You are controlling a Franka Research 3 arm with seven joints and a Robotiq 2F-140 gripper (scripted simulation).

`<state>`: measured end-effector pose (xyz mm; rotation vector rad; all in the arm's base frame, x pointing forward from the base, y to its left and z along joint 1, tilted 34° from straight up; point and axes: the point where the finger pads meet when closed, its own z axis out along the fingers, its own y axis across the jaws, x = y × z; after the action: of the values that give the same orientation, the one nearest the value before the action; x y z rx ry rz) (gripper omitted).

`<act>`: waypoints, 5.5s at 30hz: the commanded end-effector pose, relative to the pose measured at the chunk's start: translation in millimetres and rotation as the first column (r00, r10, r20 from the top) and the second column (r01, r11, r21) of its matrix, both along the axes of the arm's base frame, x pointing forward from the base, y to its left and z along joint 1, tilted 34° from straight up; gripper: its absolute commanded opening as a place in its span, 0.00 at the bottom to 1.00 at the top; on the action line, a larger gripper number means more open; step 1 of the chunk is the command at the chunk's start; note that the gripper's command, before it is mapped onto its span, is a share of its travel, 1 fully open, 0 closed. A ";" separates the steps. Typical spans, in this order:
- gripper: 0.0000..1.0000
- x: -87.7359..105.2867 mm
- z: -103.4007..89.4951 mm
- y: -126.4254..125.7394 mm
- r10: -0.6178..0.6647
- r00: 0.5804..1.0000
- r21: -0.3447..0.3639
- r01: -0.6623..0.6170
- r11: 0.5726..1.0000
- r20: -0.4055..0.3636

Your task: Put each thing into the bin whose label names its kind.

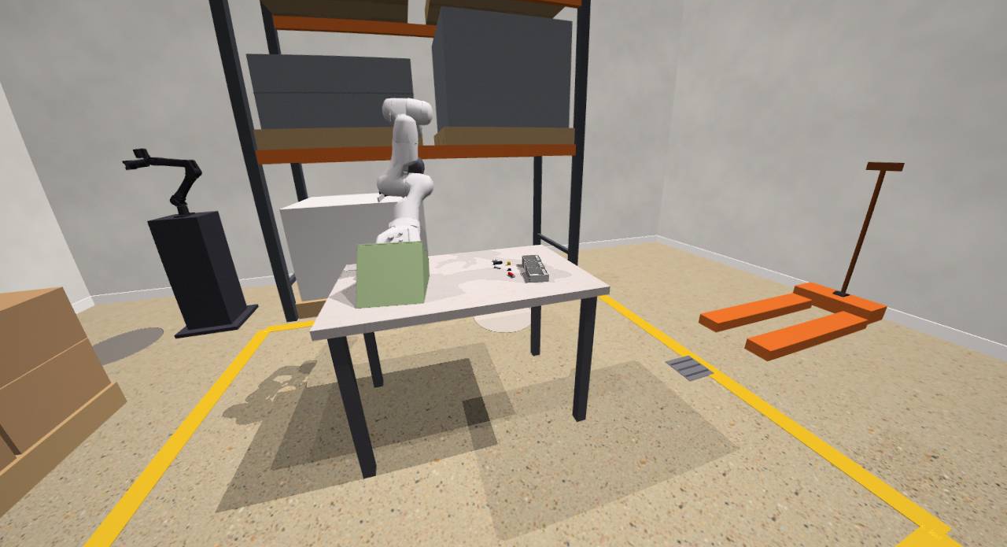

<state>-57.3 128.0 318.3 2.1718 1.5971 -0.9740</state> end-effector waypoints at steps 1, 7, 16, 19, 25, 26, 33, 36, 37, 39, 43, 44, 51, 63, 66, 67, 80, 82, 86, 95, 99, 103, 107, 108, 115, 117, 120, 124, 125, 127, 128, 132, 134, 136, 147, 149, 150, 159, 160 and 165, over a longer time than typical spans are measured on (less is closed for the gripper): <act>1.00 0.0 0.0 0.0 0.000 1.000 0.000 0.000 1.000 0.000; 1.00 0.0 0.0 0.0 0.000 1.000 0.000 0.000 1.000 0.000; 1.00 0.0 0.0 0.0 0.000 1.000 0.000 0.000 1.000 0.000; 0.05 1.9 -13.8 9.1 0.000 1.000 0.000 0.000 1.000 0.000; 0.05 7.6 -55.3 36.4 0.000 1.000 0.000 0.000 1.000 0.000; 0.05 8.6 -62.2 41.0 0.000 1.000 0.000 0.000 1.000 0.000; 0.05 13.3 -96.2 63.3 0.000 1.000 0.000 0.000 1.000 0.000; 0.05 13.3 -96.2 63.3 0.000 1.000 0.000 0.000 1.000 0.000; 0.05 13.3 -96.2 63.3 0.000 1.000 0.000 0.000 1.000 0.000; 0.05 13.3 -96.2 63.3 0.000 1.000 0.000 0.000 1.000 0.000; 0.05 26.4 -97.7 72.9 -0.100 0.994 0.012 0.101 0.995 -0.038; 0.05 32.2 -99.3 78.6 -0.139 0.989 0.033 0.141 0.989 -0.060; 0.05 50.3 -104.1 95.2 -0.217 0.971 0.075 0.225 0.972 -0.104; 0.05 112.3 -116.7 128.1 -0.396 0.897 0.184 0.431 0.883 -0.197; 0.05 117.0 -117.6 129.9 -0.396 0.897 0.184 0.431 0.883 -0.197; 0.05 117.0 -117.6 129.9 -0.396 0.897 0.184 0.431 0.883 -0.197; 0.05 180.6 -128.3 139.9 -0.520 0.816 0.273 0.576 0.771 -0.251; 0.05 197.1 -131.0 139.1 -0.575 0.772 0.317 0.636 0.704 -0.270; 0.05 213.5 -133.7 138.4 -0.577 0.771 0.318 0.637 0.702 -0.271; 0.05 267.2 -142.6 126.7 -0.677 0.673 0.404 0.731 0.549 -0.297; 0.05 288.1 -146.1 120.0 -0.678 0.672 0.405 0.732 0.548 -0.297; 0.05 295.5 -147.4 116.5 -0.701 0.647 0.426 0.749 0.508 -0.300; 0.05 324.3 -152.5 102.8 -0.724 0.619 0.448 0.764 0.465 -0.304; 0.05 324.3 -152.5 102.8 -0.724 0.619 0.448 0.764 0.465 -0.304; 0.05 359.4 -159.2 80.0 -0.767 0.564 0.489 0.784 0.382 -0.306; 0.05 365.7 -160.5 74.7 -0.788 0.536 0.509 0.790 0.341 -0.304; 0.05 372.0 -161.8 69.4 -0.807 0.506 0.529 0.794 0.300 -0.303; 0.05 392.6 -166.0 51.8 -0.807 0.506 0.529 0.794 0.299 -0.303; 0.05 392.6 -166.0 51.8 -0.807 0.506 0.529 0.794 0.299 -0.303; 0.05 403.6 -168.6 39.6 -0.845 0.446 0.568 0.793 0.219 -0.297; 0.05 409.1 -169.9 33.5 -0.845 0.445 0.568 0.793 0.219 -0.297; 0.05 422.9 -173.1 18.2 -0.845 0.445 0.568 0.793 0.219 -0.297; 0.05 432.2 -175.7 4.7 -0.879 0.382 0.605 0.783 0.144 -0.286; 0.05 432.2 -175.7 4.7 -0.879 0.382 0.605 0.783 0.144 -0.286; 0.05 471.7 -187.9 -63.5 -0.910 0.315 0.640 0.765 0.074 -0.271; 0.05 474.5 -189.2 -71.3 -0.924 0.280 0.657 0.753 0.043 -0.261; 0.05 477.3 -190.4 -79.0 -0.936 0.245 0.674 0.739 0.012 -0.252; 0.05 492.2 -198.0 -126.8 -0.958 0.172 0.705 0.708 -0.041 -0.229; 0.05 493.9 -199.3 -134.9 -0.958 0.172 0.705 0.708 -0.041 -0.229; 0.05 499.7 -203.3 -161.3 -0.958 0.172 0.705 0.708 -0.041 -0.229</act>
<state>435.6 -23.1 117.8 3.7537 -0.0581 0.0377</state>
